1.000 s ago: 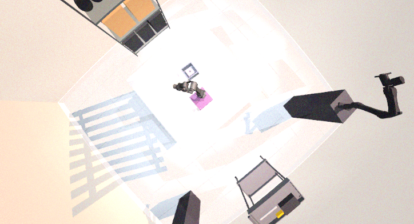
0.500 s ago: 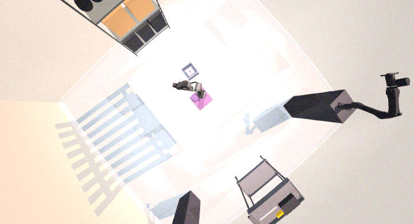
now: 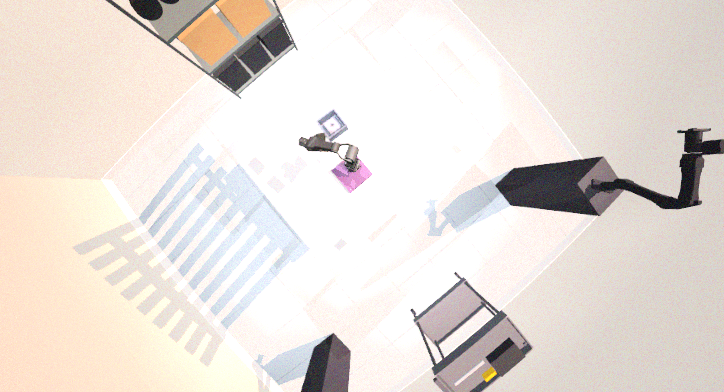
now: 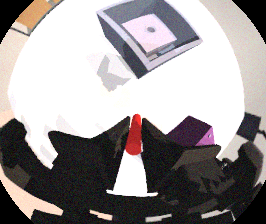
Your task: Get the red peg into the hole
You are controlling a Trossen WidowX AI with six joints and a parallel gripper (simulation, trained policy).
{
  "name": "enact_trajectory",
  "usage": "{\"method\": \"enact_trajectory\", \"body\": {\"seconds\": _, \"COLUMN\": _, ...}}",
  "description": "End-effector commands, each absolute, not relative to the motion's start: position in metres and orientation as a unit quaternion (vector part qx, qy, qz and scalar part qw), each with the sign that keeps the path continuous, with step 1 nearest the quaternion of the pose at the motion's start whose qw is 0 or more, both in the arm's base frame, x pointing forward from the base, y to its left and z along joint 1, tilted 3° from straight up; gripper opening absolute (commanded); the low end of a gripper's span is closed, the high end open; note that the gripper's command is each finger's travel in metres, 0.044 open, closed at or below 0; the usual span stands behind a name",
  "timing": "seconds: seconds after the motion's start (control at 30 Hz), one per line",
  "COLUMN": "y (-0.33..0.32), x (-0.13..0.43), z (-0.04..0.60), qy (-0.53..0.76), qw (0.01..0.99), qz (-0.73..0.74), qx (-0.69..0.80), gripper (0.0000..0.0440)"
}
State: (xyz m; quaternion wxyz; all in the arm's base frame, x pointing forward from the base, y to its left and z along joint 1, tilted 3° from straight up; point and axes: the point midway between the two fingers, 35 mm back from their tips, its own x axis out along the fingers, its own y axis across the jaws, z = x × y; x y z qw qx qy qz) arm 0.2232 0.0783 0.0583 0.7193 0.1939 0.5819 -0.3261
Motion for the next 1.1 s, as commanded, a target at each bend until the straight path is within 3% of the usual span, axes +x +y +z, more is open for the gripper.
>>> {"method": "enact_trajectory", "body": {"seconds": 0.0, "y": 0.073, "x": 0.233, "z": 0.071, "qy": 0.575, "qw": 0.727, "qz": -0.324, "qx": 0.192, "gripper": 0.0000}}
{"method": "enact_trajectory", "body": {"seconds": 1.07, "y": -0.027, "x": 0.313, "z": 0.107, "qy": 0.531, "qw": 0.709, "qz": -0.374, "qx": 0.274, "gripper": 0.0000}}
